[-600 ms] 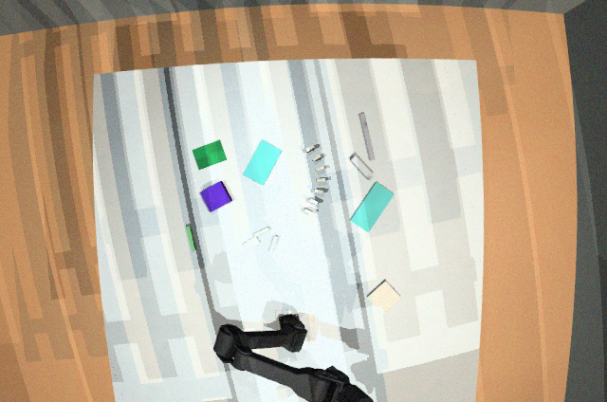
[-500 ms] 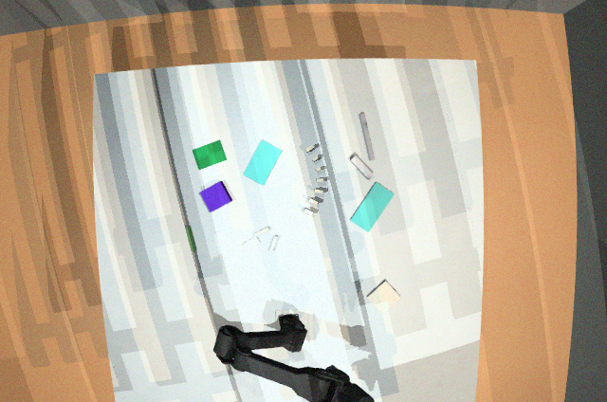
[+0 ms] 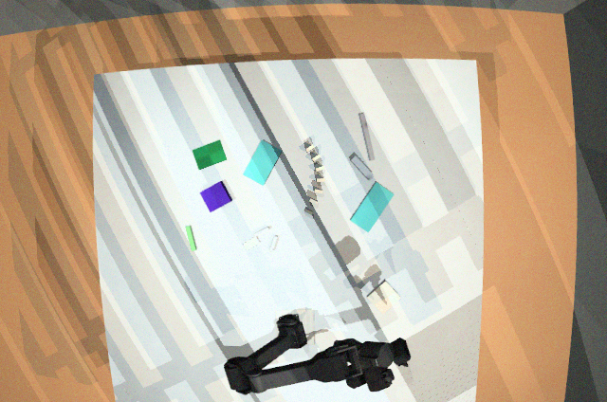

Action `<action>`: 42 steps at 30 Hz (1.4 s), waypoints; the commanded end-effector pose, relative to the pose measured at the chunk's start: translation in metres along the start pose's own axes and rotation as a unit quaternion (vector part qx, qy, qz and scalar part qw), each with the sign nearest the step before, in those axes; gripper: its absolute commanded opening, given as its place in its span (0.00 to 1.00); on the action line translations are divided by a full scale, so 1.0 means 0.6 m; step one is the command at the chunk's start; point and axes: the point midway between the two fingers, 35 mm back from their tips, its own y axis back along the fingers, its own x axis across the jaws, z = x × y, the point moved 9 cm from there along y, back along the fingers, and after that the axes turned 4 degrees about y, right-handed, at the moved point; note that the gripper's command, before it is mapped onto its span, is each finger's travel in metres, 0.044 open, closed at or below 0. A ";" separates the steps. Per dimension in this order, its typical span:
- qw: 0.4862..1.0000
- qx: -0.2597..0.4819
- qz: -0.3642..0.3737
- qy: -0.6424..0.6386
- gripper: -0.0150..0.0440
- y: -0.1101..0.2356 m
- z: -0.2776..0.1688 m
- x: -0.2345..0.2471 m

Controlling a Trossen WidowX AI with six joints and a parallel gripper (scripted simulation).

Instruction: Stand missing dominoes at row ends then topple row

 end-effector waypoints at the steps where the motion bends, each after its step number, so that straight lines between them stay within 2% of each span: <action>1: 0.963 0.074 0.106 0.237 1.00 0.039 -0.062 0.058; 6: 0.872 0.103 0.200 0.434 1.00 0.085 -0.120 0.091; 11: 0.739 0.106 0.288 0.600 1.00 0.139 -0.177 0.107; 16: 0.569 0.085 0.368 0.730 1.00 0.198 -0.232 0.108; 22: 0.332 0.034 0.445 0.831 1.00 0.273 -0.293 0.087; 32: -0.100 -0.091 0.512 0.849 1.00 0.395 -0.375 0.001; 42: -0.491 -0.224 0.490 0.684 1.00 0.506 -0.428 -0.138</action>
